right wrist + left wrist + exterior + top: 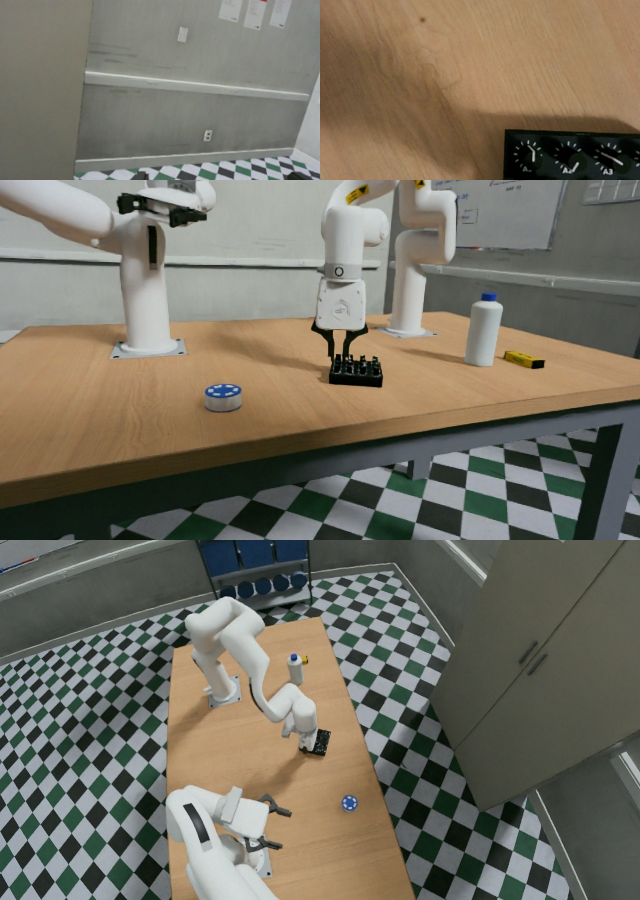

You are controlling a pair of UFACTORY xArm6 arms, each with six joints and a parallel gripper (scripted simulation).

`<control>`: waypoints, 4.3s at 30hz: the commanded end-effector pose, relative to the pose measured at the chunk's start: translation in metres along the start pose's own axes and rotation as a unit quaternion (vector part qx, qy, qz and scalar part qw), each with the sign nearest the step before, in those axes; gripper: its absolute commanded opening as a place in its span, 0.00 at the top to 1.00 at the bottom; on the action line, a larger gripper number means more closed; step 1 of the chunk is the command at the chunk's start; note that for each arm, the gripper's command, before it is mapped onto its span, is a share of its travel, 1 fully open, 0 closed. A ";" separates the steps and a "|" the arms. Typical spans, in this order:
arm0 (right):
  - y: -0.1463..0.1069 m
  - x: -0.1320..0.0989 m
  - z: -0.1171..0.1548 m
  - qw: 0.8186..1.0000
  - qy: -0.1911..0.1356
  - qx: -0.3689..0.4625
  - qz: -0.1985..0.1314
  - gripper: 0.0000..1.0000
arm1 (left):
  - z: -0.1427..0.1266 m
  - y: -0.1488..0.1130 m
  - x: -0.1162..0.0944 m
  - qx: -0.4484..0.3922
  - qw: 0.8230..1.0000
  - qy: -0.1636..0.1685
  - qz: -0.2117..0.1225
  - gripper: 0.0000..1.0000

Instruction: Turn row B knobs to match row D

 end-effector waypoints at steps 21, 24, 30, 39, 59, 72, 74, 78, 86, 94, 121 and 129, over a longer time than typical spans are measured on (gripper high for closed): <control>0.001 0.000 0.000 1.000 0.000 0.001 -0.001 0.00 | -0.001 -0.001 -0.036 0.000 1.000 0.001 -0.002 0.79; 0.001 0.000 0.000 1.000 0.000 0.001 -0.001 0.00 | -0.001 -0.001 -0.036 0.001 1.000 0.001 -0.002 0.79; 0.001 0.000 0.000 1.000 0.000 0.001 -0.001 0.00 | -0.001 -0.001 -0.036 0.033 0.999 0.001 -0.002 0.79; 0.001 0.000 0.000 1.000 0.000 0.001 -0.001 0.00 | -0.001 -0.001 -0.038 0.146 0.989 0.001 -0.002 0.79; 0.001 0.000 0.000 1.000 0.000 0.001 -0.001 0.00 | -0.001 -0.001 -0.042 0.408 0.913 0.000 -0.002 0.79; 0.001 0.000 0.000 1.000 0.000 0.001 -0.001 0.00 | -0.001 -0.001 -0.044 0.561 0.828 0.000 -0.002 0.79; 0.001 0.000 0.000 1.000 0.000 0.001 -0.001 0.00 | -0.001 -0.001 -0.045 0.584 0.812 0.000 -0.002 0.79; 0.001 0.000 0.000 1.000 0.000 0.001 -0.001 0.00 | -0.001 -0.001 -0.046 0.630 0.777 0.000 -0.002 0.79; 0.001 0.000 0.000 1.000 0.000 0.001 -0.001 0.00 | -0.001 -0.001 -0.047 0.713 0.701 -0.001 -0.002 0.79; 0.001 0.000 0.000 1.000 0.000 0.001 -0.001 0.00 | -0.001 -0.001 -0.049 0.783 0.622 -0.001 -0.002 0.79; 0.001 0.000 0.000 1.000 0.000 0.001 -0.001 0.00 | -0.001 -0.001 -0.054 0.955 0.296 -0.002 -0.002 0.79; 0.001 0.000 0.000 1.000 0.000 0.001 -0.001 0.00 | -0.001 -0.001 -0.055 0.981 0.192 -0.002 -0.002 0.79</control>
Point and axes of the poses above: on each arm, the point where the finger pads meet when closed, its own x axis out along the fingers, its own z axis across the jaws, y = z × x, the point moved 1 cm from there along -x, back along the fingers, and after that the axes turned 8 degrees about -x, right-handed, at the moved point
